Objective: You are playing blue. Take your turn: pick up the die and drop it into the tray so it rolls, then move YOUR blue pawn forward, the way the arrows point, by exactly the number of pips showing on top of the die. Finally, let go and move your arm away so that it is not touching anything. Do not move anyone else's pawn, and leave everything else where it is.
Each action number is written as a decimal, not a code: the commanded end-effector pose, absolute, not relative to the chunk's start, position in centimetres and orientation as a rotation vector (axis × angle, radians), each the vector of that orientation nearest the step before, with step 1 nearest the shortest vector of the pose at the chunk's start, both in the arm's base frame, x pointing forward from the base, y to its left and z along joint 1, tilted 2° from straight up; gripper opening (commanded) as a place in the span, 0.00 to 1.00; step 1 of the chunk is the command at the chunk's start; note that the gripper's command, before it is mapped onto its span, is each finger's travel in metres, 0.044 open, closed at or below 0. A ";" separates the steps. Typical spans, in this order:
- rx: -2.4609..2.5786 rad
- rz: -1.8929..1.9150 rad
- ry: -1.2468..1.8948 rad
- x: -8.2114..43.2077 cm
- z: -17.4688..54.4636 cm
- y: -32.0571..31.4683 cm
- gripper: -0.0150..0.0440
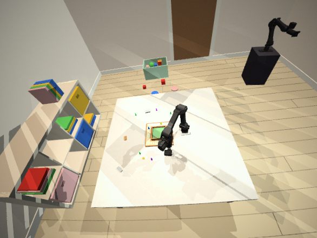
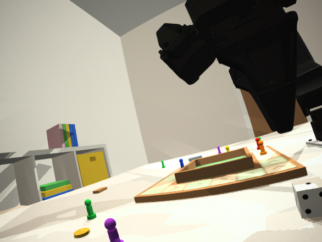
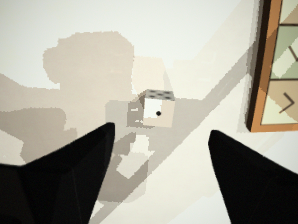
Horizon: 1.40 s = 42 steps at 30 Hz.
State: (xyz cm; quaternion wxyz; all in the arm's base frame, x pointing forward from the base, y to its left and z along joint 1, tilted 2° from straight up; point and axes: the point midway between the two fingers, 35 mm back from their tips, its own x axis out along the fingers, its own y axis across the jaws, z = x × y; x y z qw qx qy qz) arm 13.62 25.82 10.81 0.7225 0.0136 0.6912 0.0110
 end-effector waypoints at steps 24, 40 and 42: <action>0.010 -0.007 1.524 12.7 6.0 26.0 0.72; 0.010 -0.007 1.524 12.7 3.8 26.1 0.68; 0.010 -0.007 1.524 12.7 3.8 26.1 0.59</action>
